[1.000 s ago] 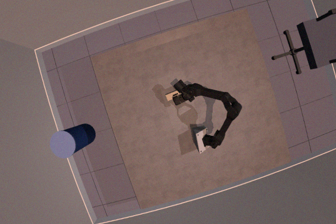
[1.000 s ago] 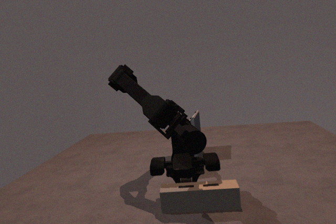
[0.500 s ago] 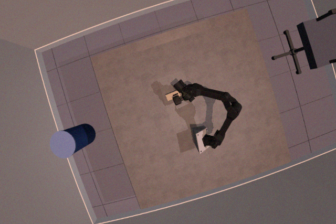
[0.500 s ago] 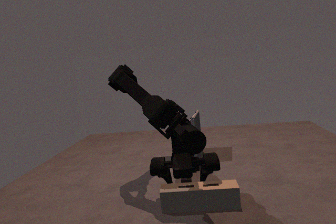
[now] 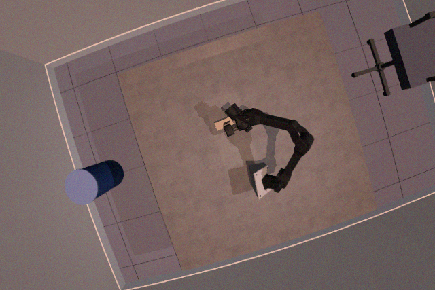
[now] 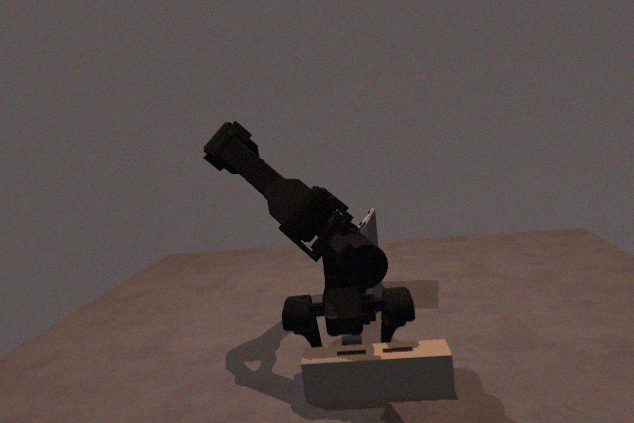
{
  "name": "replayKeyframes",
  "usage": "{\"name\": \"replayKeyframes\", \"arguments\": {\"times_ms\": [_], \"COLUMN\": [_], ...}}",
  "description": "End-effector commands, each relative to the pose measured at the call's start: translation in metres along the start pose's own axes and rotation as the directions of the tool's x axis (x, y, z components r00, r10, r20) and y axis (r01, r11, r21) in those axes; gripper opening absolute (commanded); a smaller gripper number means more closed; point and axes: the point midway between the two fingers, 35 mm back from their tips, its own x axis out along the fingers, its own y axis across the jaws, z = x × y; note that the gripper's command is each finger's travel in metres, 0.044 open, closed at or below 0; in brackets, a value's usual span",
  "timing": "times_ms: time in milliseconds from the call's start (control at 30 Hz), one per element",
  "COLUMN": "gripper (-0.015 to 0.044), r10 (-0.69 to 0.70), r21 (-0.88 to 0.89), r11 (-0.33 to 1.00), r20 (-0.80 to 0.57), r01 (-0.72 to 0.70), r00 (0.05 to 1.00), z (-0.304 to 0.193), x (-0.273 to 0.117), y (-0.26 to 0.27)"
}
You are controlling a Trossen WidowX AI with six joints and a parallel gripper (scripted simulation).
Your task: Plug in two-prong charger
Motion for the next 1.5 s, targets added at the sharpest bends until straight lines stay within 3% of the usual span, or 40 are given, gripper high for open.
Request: {"name": "replayKeyframes", "arguments": {"times_ms": [0,1467], "gripper": [0.044,0.044], "r10": [-0.001,0.0], "r21": [0.003,0.018], "r11": [1.0,1.0], "r20": [-0.001,0.013], "r01": [0.001,0.0], "r00": [1.0,1.0], "z": [-0.003,-0.021], "x": [0.001,0.002], "y": [0.0,0.001]}}
